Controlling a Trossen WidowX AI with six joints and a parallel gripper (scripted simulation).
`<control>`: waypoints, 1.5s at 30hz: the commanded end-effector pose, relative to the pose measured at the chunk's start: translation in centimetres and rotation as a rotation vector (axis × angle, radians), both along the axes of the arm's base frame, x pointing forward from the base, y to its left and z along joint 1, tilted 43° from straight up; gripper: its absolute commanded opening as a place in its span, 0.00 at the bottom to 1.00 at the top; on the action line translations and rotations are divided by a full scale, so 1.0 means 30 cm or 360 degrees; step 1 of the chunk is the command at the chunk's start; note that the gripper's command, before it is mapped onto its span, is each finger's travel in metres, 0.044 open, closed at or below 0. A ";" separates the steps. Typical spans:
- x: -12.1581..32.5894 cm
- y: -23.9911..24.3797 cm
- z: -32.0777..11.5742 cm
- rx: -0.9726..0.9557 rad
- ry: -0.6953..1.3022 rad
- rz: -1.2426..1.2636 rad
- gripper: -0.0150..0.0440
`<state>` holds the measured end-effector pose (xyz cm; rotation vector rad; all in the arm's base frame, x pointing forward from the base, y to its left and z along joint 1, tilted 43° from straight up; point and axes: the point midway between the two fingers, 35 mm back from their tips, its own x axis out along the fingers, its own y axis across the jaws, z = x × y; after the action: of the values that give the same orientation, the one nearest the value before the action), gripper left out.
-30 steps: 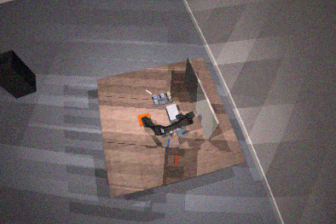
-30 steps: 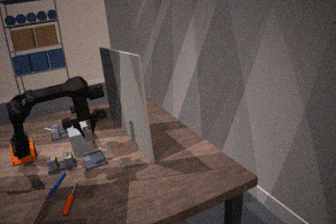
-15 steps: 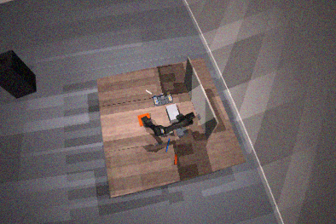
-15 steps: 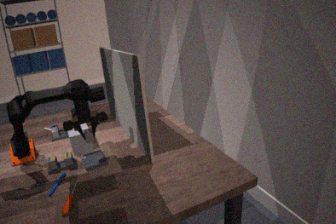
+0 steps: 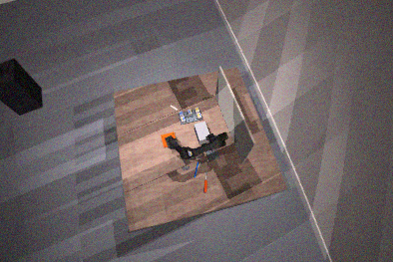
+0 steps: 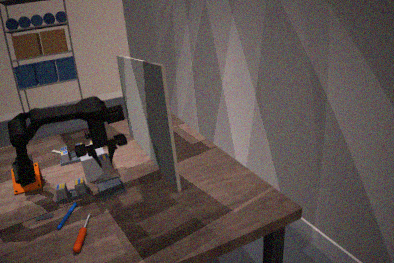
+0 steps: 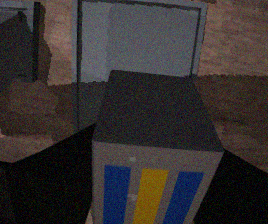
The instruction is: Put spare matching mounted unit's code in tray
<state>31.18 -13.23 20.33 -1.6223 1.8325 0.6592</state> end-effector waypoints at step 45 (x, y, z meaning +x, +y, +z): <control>-0.008 -0.086 -0.093 0.0025 -0.0001 -0.0008 0.25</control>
<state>30.94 -15.67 17.79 -1.6069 1.8313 0.6640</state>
